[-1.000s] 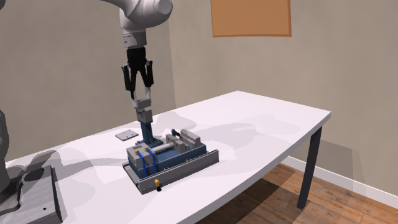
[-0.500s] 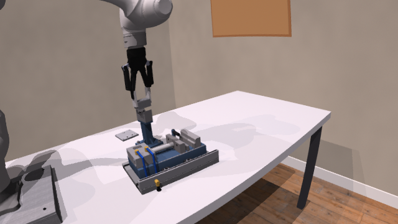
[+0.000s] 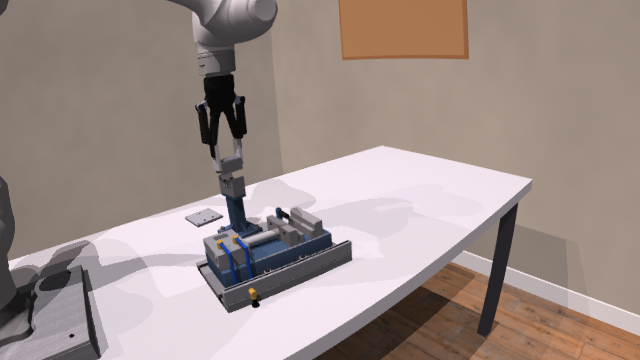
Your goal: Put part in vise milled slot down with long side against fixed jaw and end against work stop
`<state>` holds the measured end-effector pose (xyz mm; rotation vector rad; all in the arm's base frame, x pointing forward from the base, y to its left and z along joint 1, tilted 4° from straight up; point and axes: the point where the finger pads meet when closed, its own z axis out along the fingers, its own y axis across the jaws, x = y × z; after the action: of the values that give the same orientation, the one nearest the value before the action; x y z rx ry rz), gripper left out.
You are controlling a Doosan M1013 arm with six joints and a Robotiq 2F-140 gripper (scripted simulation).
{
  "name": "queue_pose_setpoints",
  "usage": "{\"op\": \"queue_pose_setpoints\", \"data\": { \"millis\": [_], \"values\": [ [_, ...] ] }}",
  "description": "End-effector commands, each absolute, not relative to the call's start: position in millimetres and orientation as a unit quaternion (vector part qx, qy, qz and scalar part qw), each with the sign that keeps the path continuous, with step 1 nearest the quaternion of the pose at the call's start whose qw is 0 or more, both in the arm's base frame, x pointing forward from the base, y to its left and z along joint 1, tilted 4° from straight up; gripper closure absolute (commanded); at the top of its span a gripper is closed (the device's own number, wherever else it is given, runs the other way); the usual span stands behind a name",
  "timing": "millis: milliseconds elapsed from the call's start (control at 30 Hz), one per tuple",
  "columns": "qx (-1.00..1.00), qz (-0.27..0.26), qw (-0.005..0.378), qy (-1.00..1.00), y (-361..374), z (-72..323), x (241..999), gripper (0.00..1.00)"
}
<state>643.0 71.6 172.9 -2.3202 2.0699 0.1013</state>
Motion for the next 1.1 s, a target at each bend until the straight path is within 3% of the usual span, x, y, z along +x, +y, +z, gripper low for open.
{"op": "queue_pose_setpoints", "data": {
  "millis": [0, 1067],
  "values": [
    [-0.746, 0.033, 0.015, 0.665, 71, 175, 643, 1.0],
    [-0.746, 0.033, 0.015, 0.665, 69, 213, 644, 1.0]
  ]
}}
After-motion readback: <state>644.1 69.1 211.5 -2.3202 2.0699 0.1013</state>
